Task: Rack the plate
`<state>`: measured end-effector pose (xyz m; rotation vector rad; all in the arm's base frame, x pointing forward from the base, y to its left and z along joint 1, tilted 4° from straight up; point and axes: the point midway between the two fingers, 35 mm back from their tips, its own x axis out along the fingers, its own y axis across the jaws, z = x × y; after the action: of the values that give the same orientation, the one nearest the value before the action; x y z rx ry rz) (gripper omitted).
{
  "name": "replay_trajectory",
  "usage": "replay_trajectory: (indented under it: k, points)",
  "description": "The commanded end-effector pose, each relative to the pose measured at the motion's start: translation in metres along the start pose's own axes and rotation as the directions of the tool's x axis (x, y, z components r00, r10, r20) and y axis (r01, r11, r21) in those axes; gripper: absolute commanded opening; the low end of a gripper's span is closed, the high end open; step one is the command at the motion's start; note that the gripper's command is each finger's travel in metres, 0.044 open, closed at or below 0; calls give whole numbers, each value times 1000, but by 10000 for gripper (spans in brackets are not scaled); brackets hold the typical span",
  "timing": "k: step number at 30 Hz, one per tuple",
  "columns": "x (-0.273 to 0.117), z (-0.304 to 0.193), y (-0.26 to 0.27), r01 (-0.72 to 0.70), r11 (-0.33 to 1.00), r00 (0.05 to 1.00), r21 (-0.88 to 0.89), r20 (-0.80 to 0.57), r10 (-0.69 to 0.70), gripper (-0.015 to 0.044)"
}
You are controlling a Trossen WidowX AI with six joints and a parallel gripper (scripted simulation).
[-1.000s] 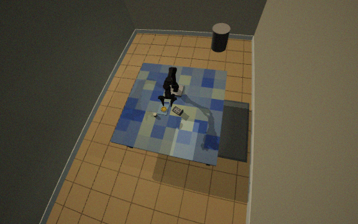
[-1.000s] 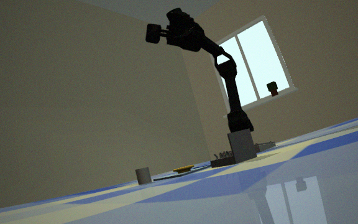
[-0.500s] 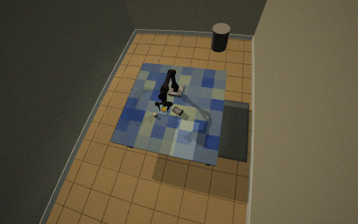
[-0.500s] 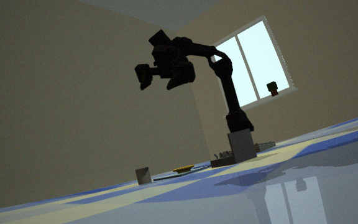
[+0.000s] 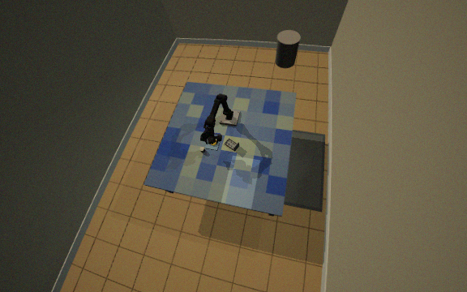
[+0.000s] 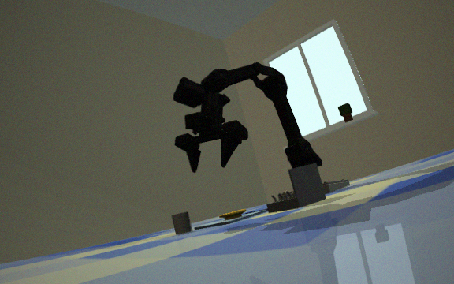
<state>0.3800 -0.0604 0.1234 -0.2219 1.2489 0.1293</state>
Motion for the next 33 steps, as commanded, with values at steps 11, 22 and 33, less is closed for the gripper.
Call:
replay_trajectory:
  k: [11, 22, 33]
  points:
    - [40, -94, -7, -48, 976, 936, 213, -331, 118, 400]
    - [51, -97, -6, -48, 976, 936, 213, -331, 118, 400]
    - [69, -101, -4, -48, 976, 936, 213, -331, 118, 400]
